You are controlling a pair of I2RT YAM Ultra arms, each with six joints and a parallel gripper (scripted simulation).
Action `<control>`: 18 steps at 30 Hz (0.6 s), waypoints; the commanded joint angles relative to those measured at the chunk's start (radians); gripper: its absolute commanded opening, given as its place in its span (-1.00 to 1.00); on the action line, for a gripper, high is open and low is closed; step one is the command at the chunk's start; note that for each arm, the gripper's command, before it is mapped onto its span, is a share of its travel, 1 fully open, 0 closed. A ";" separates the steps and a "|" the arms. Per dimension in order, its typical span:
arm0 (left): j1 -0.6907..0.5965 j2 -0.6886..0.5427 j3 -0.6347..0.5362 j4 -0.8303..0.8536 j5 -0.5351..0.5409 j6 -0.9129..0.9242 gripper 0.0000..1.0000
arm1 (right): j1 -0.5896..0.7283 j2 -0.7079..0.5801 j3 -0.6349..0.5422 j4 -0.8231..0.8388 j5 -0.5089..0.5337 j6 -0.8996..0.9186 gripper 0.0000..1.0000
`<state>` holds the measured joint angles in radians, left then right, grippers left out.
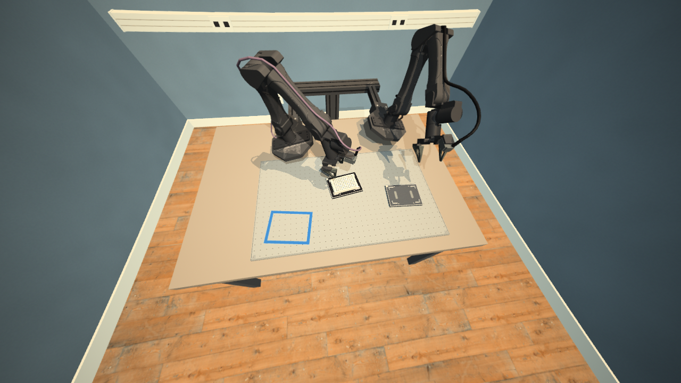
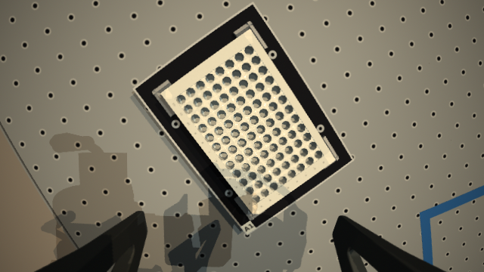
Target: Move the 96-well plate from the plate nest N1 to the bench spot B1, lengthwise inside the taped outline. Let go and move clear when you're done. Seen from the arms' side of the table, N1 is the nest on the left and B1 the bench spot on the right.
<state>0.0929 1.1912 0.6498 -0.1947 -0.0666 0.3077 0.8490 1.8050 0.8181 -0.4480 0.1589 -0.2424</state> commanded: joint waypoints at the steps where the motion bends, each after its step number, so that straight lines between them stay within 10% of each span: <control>1: -0.113 -0.076 -0.020 -0.032 -0.073 -0.057 1.00 | -0.011 0.061 0.093 -0.087 -0.021 -0.186 1.00; 18: -0.759 -0.370 -0.086 -0.216 -0.426 -0.262 1.00 | 0.004 0.339 0.413 -0.331 0.045 -0.587 1.00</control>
<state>-0.5926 0.8783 0.5816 -0.3717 -0.4057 0.1047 0.8360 2.1235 1.1728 -0.7200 0.1864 -0.7574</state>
